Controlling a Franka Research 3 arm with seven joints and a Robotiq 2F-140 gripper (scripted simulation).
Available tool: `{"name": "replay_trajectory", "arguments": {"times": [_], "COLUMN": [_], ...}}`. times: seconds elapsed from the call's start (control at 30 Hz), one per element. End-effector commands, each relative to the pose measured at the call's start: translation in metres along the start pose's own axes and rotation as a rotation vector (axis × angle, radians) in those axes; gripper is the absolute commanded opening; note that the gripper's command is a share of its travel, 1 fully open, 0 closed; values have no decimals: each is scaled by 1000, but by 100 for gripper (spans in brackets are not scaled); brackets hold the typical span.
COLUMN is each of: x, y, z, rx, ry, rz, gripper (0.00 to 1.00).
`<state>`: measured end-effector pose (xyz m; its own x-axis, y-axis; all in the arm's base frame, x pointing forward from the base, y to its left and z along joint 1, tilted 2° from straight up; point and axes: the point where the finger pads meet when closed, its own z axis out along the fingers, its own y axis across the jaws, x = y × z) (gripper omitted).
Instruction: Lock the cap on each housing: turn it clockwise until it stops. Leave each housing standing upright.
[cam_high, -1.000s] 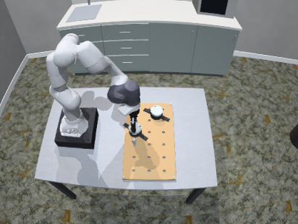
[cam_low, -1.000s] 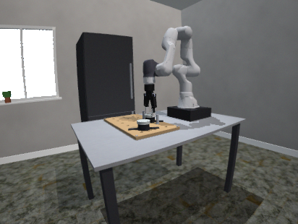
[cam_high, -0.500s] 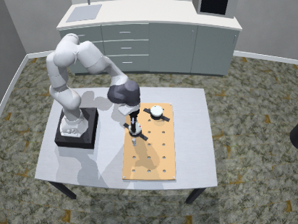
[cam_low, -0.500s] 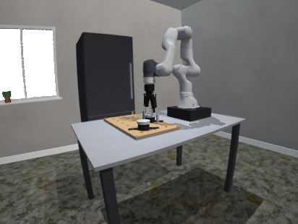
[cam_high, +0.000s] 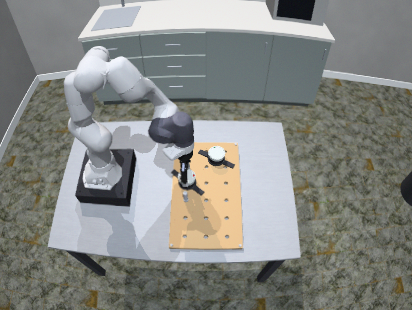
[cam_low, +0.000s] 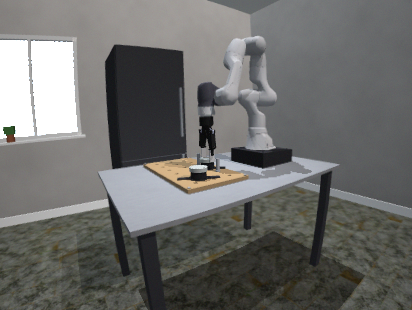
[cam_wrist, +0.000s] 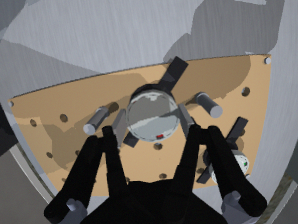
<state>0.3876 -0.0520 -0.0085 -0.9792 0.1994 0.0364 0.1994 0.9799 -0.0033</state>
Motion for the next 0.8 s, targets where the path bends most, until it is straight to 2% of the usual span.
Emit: {"name": "replay_trajectory", "arguments": {"times": [0.0,0.07,0.37,0.77], "x": [-1,-1,-1,-1], "y": [0,0,0,0], "z": [0,0,0,0], "rx": [4,4,4,4], "ry": [-4,-4,-4,-4], "rz": [125,125,309,345], "gripper": [10,10,10,10]}}
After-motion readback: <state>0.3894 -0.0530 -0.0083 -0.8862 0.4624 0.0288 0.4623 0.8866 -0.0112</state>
